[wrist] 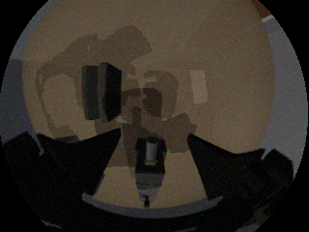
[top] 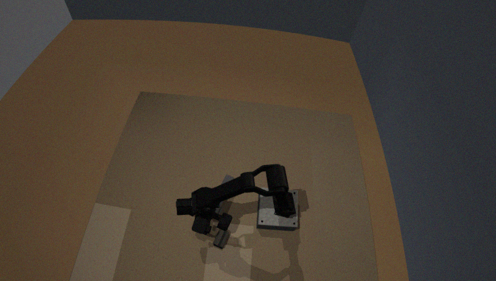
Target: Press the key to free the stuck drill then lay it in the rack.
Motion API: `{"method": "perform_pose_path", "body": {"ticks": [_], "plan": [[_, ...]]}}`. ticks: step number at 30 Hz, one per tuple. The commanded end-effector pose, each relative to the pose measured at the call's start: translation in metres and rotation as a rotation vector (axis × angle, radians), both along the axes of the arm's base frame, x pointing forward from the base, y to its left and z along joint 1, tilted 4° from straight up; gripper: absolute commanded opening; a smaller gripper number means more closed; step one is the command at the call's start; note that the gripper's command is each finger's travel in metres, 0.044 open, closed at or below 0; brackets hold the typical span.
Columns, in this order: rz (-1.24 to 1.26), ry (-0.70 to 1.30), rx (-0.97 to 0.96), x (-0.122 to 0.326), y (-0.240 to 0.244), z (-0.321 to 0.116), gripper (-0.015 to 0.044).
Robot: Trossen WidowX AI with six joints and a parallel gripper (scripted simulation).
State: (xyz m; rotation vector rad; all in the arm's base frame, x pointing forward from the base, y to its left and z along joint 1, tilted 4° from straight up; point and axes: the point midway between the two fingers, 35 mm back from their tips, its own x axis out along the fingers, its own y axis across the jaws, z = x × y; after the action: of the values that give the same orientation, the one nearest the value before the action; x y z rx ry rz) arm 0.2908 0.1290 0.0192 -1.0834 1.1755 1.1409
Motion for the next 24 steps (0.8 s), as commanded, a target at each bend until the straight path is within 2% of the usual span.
{"method": "perform_pose_path", "body": {"ticks": [1,12,24], "plan": [[0.004,0.007,0.0,-0.002,-0.002,-0.008,0.044],[0.004,0.007,0.0,-0.003,-0.005,-0.021,0.044],[0.0,0.002,-0.002,-0.001,-0.004,-0.018,0.0125]]}}
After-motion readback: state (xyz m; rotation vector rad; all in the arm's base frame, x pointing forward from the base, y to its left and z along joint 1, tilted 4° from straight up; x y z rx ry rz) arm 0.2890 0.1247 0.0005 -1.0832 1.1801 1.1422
